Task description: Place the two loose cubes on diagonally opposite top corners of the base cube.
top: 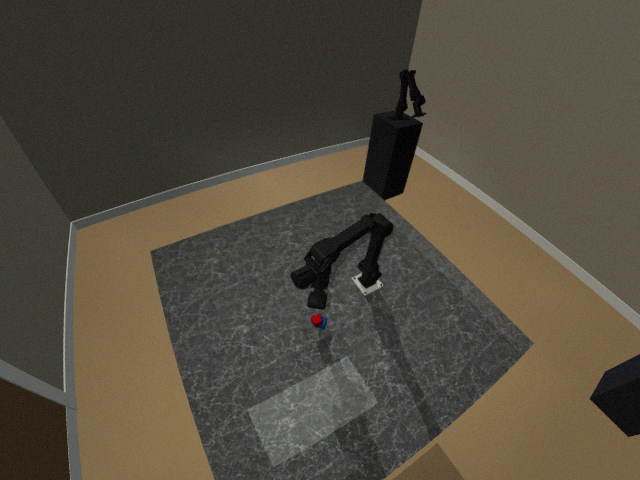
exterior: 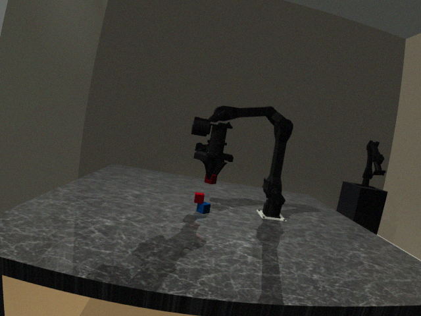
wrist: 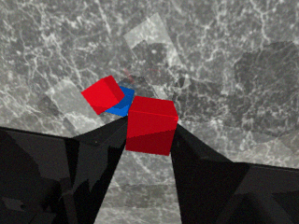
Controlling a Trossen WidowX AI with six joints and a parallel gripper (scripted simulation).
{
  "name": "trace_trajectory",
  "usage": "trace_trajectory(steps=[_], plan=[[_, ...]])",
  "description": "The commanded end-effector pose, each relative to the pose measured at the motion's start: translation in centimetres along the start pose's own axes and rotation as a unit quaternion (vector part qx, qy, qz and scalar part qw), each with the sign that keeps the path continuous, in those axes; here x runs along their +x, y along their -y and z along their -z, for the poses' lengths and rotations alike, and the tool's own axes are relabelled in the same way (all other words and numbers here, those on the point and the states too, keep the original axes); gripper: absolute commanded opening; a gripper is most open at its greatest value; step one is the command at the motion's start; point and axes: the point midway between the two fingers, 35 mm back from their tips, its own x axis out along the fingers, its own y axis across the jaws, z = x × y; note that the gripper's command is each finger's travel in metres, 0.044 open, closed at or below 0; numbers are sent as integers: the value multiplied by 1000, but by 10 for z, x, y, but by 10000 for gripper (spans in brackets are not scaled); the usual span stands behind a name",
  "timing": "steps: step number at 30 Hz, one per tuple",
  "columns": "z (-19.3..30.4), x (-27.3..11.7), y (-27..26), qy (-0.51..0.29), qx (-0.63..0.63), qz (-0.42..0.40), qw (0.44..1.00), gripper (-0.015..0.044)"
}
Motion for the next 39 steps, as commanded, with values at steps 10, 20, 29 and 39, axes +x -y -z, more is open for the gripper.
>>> trace_trajectory(steps=[10,20,29,39], plan=[[27,4,-28,0,-238,-1,971,105],[38,6,-38,0,-322,-2,947,105],[39,32,-36,0,-326,-2,945,105],[40,37,-36,0,-327,-2,945,105]])
